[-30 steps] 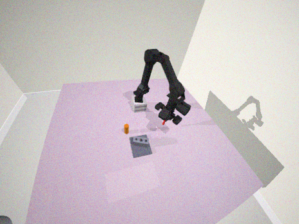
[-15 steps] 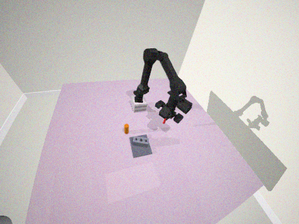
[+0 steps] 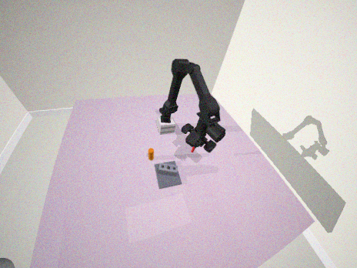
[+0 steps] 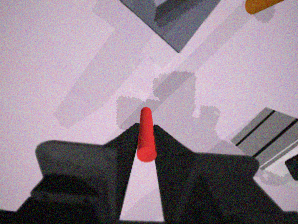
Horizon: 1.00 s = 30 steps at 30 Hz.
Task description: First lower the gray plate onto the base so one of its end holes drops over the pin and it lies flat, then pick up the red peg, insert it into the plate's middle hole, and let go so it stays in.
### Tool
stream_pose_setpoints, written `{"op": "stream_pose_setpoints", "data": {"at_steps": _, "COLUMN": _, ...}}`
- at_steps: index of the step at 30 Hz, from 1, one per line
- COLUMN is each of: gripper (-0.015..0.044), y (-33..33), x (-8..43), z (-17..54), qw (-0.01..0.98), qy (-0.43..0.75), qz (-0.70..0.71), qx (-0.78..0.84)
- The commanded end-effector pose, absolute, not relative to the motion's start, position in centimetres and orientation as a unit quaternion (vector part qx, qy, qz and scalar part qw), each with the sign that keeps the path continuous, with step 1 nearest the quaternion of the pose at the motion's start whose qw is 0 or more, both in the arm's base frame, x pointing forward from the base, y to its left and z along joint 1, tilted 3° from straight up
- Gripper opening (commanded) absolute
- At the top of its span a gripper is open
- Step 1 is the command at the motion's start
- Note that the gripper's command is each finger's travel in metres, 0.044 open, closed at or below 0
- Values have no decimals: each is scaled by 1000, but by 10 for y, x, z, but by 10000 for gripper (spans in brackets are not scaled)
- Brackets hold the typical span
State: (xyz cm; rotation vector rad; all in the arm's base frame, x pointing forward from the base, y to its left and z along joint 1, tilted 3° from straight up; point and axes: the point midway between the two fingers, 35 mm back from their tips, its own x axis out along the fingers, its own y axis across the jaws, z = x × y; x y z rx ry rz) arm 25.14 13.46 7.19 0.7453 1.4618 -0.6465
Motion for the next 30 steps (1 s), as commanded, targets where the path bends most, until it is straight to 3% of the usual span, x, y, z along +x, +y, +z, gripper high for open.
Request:
{"op": "stream_pose_setpoints", "data": {"at_steps": 1, "gripper": 0, "y": 127, "x": 258, "z": 70, "qw": 634, "qy": 641, "qz": -287, "qx": 324}}
{"op": "stream_pose_setpoints", "data": {"at_steps": 30, "gripper": 0, "y": 56, "x": 311, "z": 69, "qw": 641, "qy": 634, "qz": -284, "qx": 326}}
